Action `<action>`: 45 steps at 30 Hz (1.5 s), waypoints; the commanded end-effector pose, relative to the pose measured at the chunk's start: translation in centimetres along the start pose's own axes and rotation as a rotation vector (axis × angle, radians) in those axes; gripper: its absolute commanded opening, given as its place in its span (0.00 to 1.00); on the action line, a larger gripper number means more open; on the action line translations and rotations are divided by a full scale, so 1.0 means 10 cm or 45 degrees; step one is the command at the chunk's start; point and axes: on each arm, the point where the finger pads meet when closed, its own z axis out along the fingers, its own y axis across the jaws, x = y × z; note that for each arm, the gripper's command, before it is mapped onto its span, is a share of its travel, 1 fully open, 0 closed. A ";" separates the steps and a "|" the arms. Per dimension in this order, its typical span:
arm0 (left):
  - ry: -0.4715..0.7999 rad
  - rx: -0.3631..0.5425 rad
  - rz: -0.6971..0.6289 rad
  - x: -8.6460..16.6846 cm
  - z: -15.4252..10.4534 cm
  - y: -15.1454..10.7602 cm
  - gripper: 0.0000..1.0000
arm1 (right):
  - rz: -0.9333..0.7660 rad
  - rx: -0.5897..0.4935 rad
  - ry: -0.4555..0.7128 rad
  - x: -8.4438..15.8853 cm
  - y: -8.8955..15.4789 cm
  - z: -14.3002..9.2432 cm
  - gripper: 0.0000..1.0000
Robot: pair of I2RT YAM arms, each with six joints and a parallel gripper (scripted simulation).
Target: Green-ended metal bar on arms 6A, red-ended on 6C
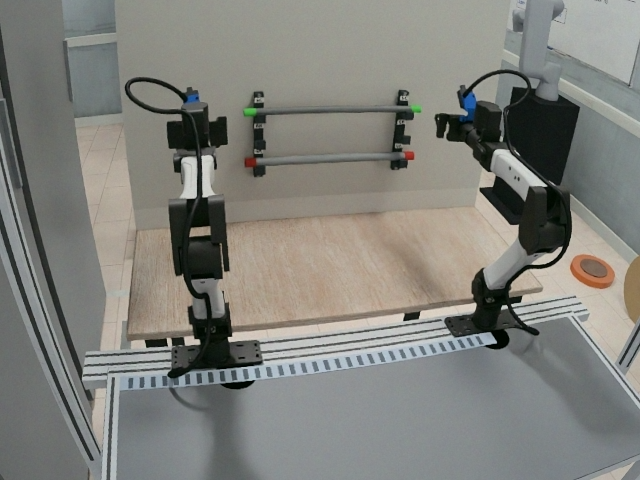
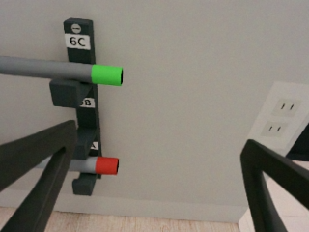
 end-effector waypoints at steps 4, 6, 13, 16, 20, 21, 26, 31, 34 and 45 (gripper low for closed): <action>-0.023 0.005 0.001 -0.07 -0.02 -0.01 1.00 | 0.001 -0.006 -0.029 -0.09 0.01 -0.02 1.00; -0.023 0.005 0.001 -0.07 -0.02 -0.01 1.00 | 0.001 -0.006 -0.029 -0.09 0.01 -0.02 1.00; -0.023 0.005 0.001 -0.07 -0.02 -0.01 1.00 | 0.001 -0.006 -0.029 -0.09 0.01 -0.02 1.00; -0.023 0.005 0.001 -0.07 -0.02 -0.01 1.00 | 0.001 -0.006 -0.029 -0.09 0.01 -0.02 1.00; -0.001 -0.001 0.047 0.02 -0.02 -0.06 1.00 | -0.047 0.000 -0.001 0.02 0.04 -0.02 1.00; -0.001 -0.002 0.063 0.02 -0.02 -0.07 1.00 | -0.062 0.000 -0.002 0.02 0.05 -0.02 1.00; -0.002 -0.004 0.141 0.05 -0.05 -0.17 1.00 | -0.140 -0.001 -0.003 0.05 0.11 -0.05 1.00; -0.003 -0.006 0.220 0.08 -0.08 -0.26 1.00 | -0.217 -0.001 -0.005 0.08 0.16 -0.07 1.00; -0.003 -0.006 0.235 0.09 -0.08 -0.28 1.00 | -0.233 -0.001 -0.006 0.09 0.18 -0.08 1.00; -0.006 -0.011 0.419 0.15 -0.15 -0.48 1.00 | -0.414 -0.002 -0.010 0.15 0.30 -0.13 1.00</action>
